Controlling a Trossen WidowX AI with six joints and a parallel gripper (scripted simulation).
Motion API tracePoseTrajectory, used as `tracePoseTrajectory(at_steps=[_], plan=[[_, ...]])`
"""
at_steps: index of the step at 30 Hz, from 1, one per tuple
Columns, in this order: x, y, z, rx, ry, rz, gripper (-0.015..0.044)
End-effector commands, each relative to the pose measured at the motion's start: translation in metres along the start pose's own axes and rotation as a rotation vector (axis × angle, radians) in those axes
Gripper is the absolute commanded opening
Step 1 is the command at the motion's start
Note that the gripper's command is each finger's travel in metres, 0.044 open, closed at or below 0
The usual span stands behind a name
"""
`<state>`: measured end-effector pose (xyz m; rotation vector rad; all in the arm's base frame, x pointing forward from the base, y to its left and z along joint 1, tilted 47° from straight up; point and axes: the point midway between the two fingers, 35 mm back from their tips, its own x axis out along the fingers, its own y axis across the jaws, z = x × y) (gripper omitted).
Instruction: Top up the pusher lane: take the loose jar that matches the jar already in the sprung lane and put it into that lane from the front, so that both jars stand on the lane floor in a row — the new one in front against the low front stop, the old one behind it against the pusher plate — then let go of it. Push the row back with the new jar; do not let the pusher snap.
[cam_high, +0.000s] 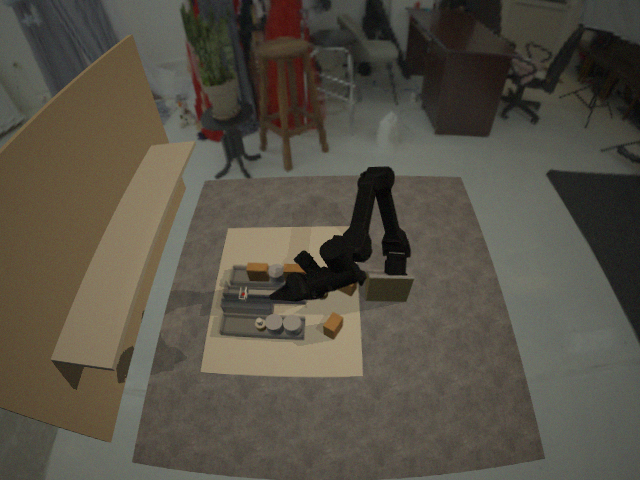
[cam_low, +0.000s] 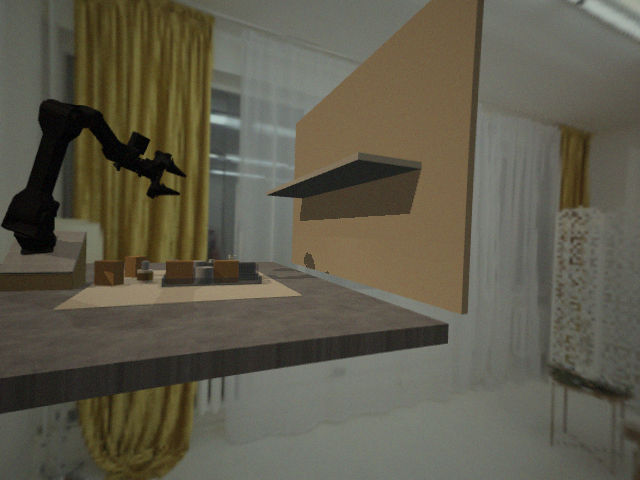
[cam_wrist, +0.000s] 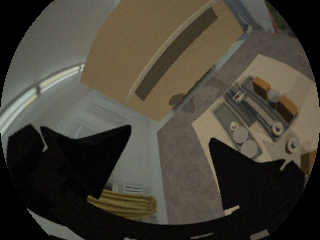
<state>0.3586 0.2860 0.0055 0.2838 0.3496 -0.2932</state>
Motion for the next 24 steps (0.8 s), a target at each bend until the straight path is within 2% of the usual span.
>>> tracePoseTrajectory(at_steps=[1, 7, 13, 24], plan=[[0.030, -0.069, 0.010, -0.276, 0.154, -0.197, 0.0440], [0.041, -0.129, 0.019, -0.457, 0.315, -0.357, 0.0440], [0.036, -0.189, 0.029, -0.609, 0.513, -0.506, 0.0440], [-0.015, -0.290, 0.058, -0.794, 0.945, -0.728, 0.0440]])
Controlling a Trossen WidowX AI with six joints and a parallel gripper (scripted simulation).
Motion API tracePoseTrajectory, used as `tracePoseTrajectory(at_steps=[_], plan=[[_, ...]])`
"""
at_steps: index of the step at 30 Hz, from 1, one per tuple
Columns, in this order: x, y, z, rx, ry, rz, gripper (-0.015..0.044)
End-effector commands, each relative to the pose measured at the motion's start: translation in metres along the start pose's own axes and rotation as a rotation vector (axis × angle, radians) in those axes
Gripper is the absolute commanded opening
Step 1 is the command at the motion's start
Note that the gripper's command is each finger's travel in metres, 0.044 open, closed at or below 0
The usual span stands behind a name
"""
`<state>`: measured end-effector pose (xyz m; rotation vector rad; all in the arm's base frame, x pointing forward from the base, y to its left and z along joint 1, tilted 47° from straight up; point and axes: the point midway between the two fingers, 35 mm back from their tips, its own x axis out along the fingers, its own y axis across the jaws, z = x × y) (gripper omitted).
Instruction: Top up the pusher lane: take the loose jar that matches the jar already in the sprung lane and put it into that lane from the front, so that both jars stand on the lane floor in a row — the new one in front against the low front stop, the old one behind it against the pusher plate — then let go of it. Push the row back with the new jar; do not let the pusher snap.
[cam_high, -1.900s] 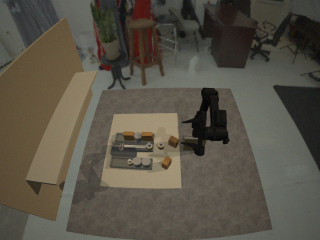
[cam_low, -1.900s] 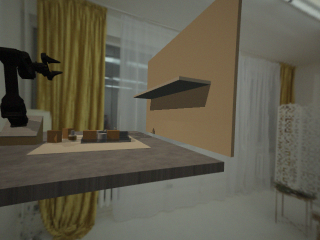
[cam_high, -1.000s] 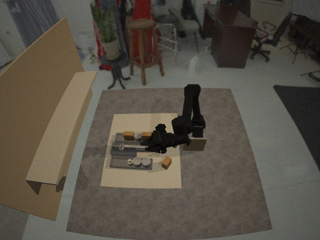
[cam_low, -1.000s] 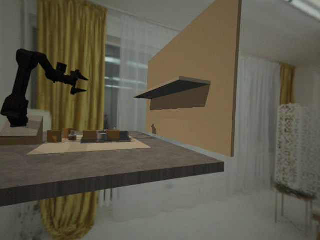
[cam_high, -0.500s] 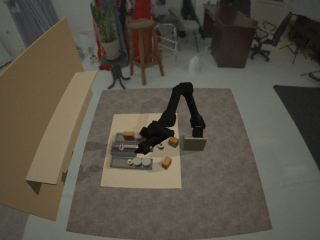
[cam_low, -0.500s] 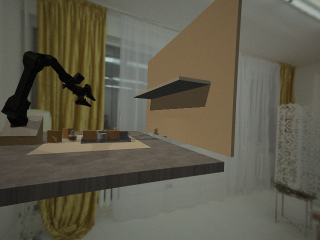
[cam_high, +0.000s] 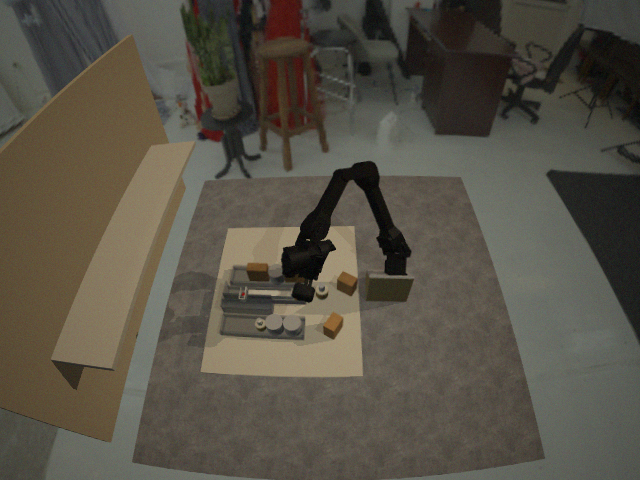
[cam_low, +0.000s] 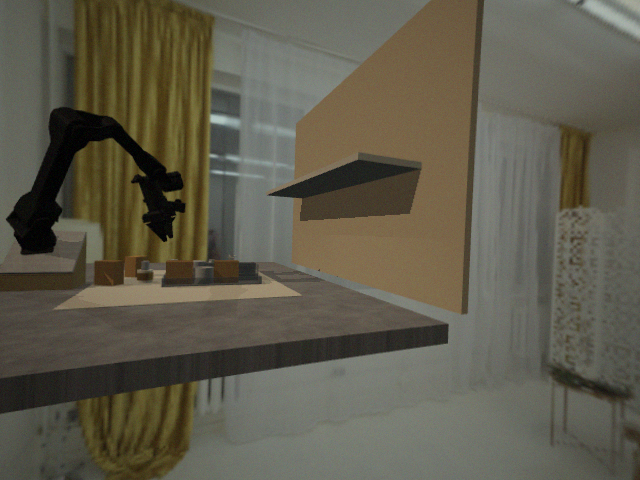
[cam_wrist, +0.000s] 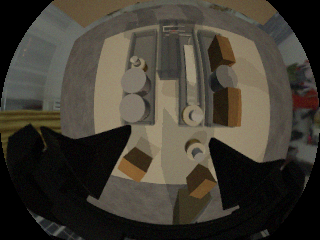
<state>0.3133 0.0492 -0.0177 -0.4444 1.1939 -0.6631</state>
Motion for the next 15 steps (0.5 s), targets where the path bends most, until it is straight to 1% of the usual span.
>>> tracePoseTrajectory(at_steps=[1, 3, 11, 15], plan=[[0.009, -0.064, -0.043, -0.174, 0.280, -0.072, 0.0440], [0.009, -0.070, -0.048, -0.188, 0.308, -0.078, 0.0440], [0.010, -0.066, -0.047, -0.188, 0.308, -0.077, 0.0440], [0.027, -0.067, -0.052, -0.188, 0.308, -0.078, 0.0440]])
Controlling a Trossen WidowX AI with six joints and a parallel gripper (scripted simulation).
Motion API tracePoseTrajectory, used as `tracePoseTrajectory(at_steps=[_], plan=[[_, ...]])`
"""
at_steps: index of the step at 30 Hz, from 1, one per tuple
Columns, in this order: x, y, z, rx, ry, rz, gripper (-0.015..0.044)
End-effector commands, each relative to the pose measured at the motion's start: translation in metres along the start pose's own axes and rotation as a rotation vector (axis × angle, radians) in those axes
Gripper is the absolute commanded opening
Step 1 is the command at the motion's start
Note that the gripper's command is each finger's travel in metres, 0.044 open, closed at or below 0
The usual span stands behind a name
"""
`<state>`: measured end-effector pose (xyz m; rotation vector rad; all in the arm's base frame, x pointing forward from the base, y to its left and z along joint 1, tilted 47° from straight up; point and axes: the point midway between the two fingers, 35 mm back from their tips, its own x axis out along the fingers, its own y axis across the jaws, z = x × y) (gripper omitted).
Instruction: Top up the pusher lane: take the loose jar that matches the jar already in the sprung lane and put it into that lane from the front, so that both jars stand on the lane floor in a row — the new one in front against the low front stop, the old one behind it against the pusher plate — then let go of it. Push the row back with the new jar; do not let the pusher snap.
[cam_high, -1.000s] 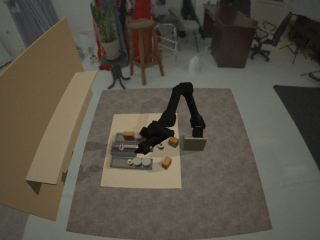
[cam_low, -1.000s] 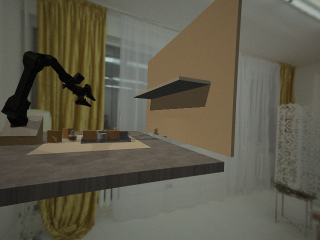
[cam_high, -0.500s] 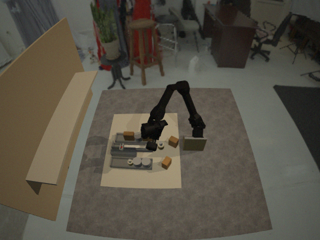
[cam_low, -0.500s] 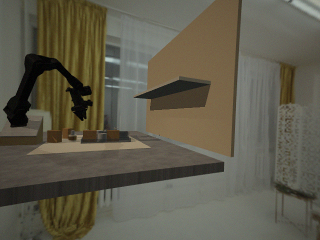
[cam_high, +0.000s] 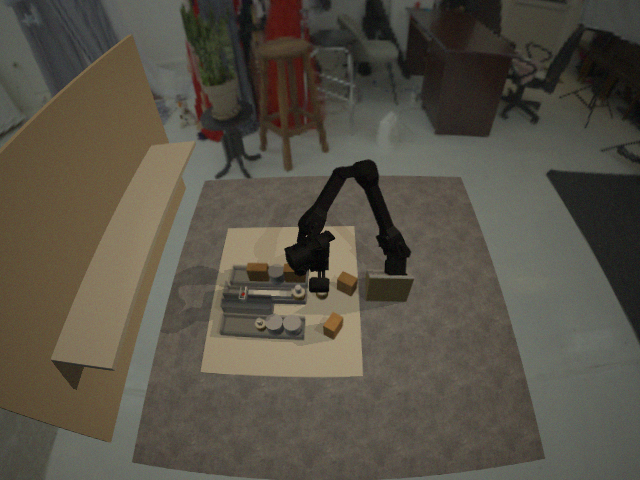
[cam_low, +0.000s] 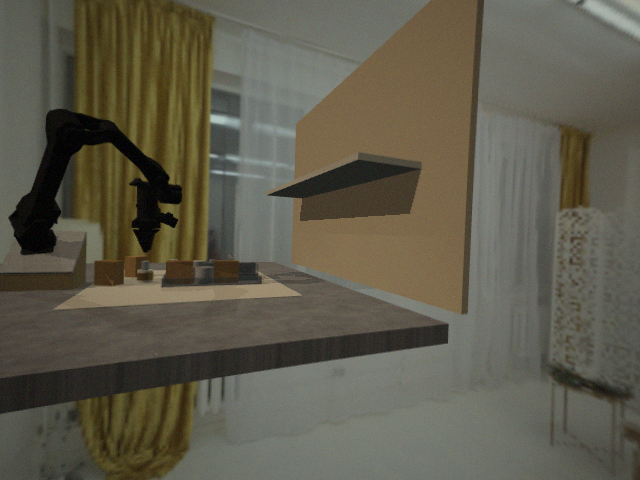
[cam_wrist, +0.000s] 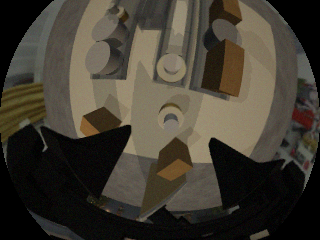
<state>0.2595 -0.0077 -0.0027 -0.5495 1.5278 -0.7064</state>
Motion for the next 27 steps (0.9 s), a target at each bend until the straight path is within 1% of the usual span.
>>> tracePoseTrajectory(at_steps=[1, 3, 5, 9, 12, 17, 27], plan=[[0.012, -0.001, -0.004, -0.014, 0.013, -0.007, 0.0440], [0.014, -0.001, -0.004, -0.014, 0.013, -0.007, 0.0440], [0.026, -0.001, -0.004, -0.014, 0.013, -0.008, 0.0440], [0.029, -0.001, -0.004, -0.014, 0.013, -0.008, 0.0440], [0.042, -0.001, -0.004, -0.014, 0.013, -0.009, 0.0440], [0.044, -0.001, -0.004, -0.014, 0.013, -0.009, 0.0440], [0.060, -0.001, -0.004, -0.014, 0.013, -0.009, 0.0440]])
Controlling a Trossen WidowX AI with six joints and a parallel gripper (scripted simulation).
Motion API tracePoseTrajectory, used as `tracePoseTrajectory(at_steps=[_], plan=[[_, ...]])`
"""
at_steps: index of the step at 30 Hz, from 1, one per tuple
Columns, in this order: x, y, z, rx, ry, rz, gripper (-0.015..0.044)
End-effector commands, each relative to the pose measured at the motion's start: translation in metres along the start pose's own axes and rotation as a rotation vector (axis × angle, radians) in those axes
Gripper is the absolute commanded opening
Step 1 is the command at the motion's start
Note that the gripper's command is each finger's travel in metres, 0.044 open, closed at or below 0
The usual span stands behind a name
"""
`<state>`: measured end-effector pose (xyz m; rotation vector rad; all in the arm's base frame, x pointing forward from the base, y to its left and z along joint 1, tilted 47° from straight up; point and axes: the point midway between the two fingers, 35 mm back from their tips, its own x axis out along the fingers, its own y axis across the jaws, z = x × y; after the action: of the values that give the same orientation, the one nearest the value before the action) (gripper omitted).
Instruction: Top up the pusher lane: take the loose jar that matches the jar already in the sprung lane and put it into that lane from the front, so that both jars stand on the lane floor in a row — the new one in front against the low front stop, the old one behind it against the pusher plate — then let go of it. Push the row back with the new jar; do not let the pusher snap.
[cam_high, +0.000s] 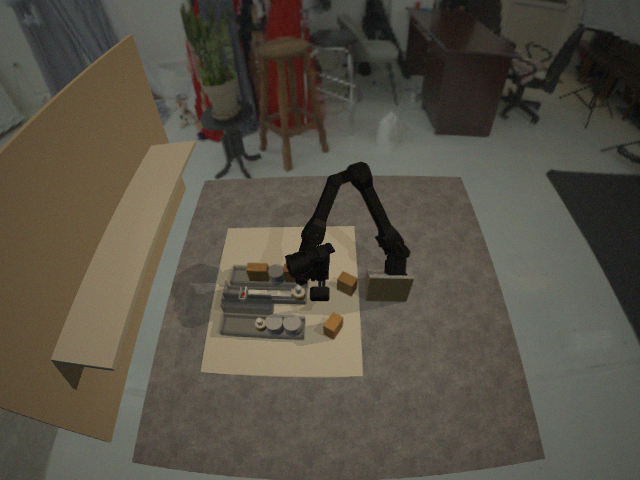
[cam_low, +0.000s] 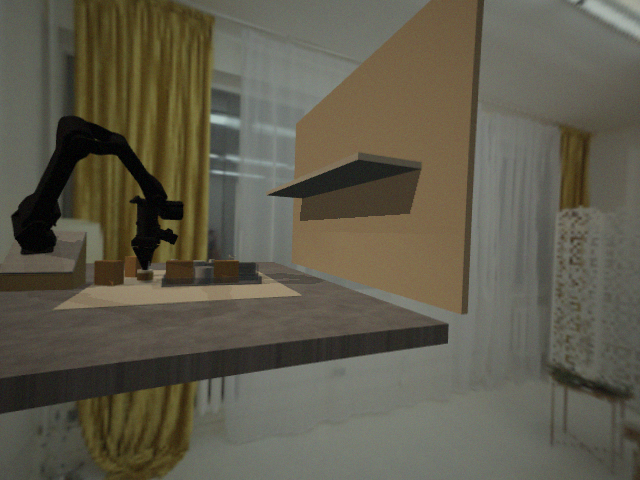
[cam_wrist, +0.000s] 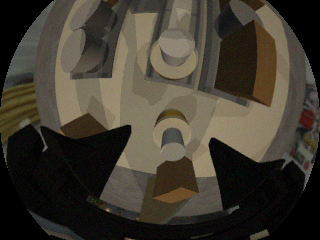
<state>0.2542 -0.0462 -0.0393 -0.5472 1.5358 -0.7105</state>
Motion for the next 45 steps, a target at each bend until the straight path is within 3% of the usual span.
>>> tracePoseTrajectory(at_steps=[1, 11, 20, 27, 33, 45], plan=[[0.008, 0.000, -0.003, -0.014, 0.004, -0.008, 0.0440], [0.021, -0.001, -0.004, -0.014, 0.004, -0.010, 0.0440], [0.021, -0.001, -0.004, -0.014, 0.004, -0.010, 0.0204], [0.021, -0.001, -0.004, -0.014, 0.004, -0.010, 0.0157], [0.000, 0.002, 0.002, -0.015, 0.002, -0.004, 0.0000], [-0.079, 0.004, 0.004, -0.015, 0.004, -0.004, 0.0000]])
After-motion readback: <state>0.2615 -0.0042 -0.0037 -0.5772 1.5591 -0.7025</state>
